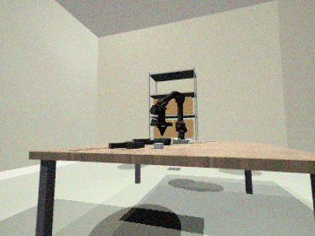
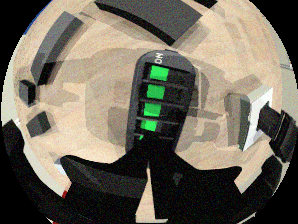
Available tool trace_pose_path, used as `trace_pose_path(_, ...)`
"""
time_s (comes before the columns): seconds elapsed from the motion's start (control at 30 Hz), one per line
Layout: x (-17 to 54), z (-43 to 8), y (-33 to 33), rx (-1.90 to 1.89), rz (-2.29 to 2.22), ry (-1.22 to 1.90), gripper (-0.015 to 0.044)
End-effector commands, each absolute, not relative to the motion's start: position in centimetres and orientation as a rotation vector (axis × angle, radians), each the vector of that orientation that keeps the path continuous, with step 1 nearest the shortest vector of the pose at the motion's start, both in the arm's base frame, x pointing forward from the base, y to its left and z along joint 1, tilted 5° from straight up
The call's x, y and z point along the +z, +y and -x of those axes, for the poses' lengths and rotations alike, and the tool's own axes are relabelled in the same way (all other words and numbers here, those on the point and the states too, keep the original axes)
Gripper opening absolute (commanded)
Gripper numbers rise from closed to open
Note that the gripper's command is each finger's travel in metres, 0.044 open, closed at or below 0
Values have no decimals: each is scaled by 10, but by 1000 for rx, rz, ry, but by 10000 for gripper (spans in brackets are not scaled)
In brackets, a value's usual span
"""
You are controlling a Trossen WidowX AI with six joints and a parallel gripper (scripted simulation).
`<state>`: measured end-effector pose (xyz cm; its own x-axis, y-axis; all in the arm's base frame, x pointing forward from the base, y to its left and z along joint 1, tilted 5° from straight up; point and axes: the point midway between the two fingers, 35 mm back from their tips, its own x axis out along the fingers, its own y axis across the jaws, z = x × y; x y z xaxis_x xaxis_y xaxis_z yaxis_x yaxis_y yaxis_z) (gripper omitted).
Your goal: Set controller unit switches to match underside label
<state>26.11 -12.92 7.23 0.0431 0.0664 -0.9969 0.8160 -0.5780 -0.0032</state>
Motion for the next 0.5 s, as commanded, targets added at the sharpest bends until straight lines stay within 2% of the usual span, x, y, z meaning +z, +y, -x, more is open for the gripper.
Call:
trace_pose_path(0.0, 88, -262, -130, -1577, -1725, 885, 0)
trace_pose_path(0.27, 91, -282, -97, -1574, -1730, 887, 0)
trace_pose_path(0.47, 87, -283, -95, -1574, -1730, 887, 0)
